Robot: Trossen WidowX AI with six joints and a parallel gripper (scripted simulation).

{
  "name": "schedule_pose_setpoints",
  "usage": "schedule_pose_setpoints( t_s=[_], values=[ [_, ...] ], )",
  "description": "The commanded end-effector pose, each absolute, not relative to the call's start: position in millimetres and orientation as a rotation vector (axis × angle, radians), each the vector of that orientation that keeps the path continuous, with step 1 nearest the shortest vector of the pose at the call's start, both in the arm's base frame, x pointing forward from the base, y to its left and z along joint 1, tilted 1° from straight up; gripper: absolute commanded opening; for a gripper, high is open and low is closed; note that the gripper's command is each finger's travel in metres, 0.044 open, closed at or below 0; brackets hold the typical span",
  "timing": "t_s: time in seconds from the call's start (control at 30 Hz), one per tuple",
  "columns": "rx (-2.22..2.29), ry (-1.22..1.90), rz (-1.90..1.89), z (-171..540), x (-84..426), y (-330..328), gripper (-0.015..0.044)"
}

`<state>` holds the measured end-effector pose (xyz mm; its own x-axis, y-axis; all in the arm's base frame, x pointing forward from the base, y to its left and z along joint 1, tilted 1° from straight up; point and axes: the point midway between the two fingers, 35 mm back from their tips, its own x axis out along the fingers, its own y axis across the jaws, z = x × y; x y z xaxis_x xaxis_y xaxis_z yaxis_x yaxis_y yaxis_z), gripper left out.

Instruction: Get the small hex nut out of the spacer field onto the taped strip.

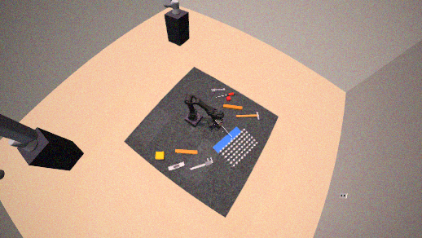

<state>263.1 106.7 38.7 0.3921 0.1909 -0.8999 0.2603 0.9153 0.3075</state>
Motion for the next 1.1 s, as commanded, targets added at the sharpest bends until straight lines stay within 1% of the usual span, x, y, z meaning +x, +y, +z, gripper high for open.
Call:
schedule_pose_setpoints(
  t_s=[0.0,0.23,0.63,1.07],
  values=[
    [0.437,1.183,-0.052,36,245,109,0.0000],
    [0.438,1.183,-0.053,48,246,111,0.0000],
    [0.439,1.181,-0.052,105,254,113,0.0000],
    [0.437,1.181,-0.050,168,246,109,0.0000]
  ],
)
